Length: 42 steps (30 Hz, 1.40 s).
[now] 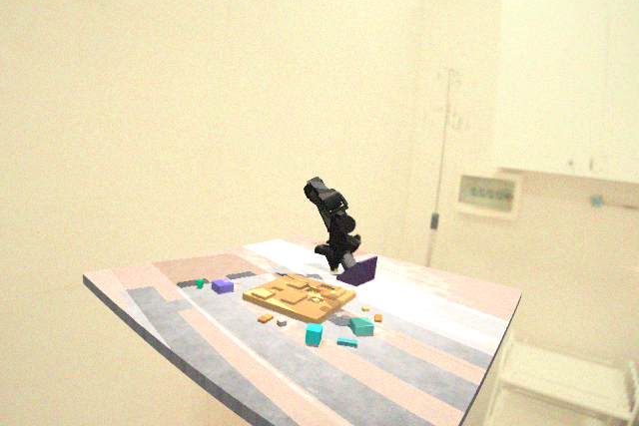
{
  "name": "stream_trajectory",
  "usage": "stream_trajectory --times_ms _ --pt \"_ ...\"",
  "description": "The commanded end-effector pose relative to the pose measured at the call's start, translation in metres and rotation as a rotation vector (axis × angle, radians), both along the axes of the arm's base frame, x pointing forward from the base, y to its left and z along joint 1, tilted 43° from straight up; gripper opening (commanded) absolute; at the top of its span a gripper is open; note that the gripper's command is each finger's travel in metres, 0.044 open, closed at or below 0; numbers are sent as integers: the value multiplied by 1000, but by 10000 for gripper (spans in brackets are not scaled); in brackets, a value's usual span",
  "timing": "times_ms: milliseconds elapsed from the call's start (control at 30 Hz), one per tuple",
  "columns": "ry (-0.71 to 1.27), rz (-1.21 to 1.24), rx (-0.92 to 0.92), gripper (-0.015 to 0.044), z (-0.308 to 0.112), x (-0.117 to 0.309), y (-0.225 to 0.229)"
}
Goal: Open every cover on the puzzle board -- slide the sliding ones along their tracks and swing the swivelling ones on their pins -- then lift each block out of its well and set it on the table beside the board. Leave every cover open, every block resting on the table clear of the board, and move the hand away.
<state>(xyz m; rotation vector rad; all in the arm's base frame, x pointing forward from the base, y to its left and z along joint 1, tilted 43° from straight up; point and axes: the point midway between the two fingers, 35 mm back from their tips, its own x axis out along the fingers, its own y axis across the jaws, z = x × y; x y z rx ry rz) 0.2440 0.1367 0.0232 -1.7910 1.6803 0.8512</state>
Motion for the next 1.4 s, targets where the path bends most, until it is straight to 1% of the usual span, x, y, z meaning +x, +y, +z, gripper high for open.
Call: stream_trajectory --times_ms 0,967,1133,1367 --pt "-7 1 11 80 -9 -5 15" --pt "-5 -4 4 80 -76 -71 80" --pt "-6 -6 -2 80 -86 -83 87" --pt "-6 -6 -2 80 -91 -82 84"
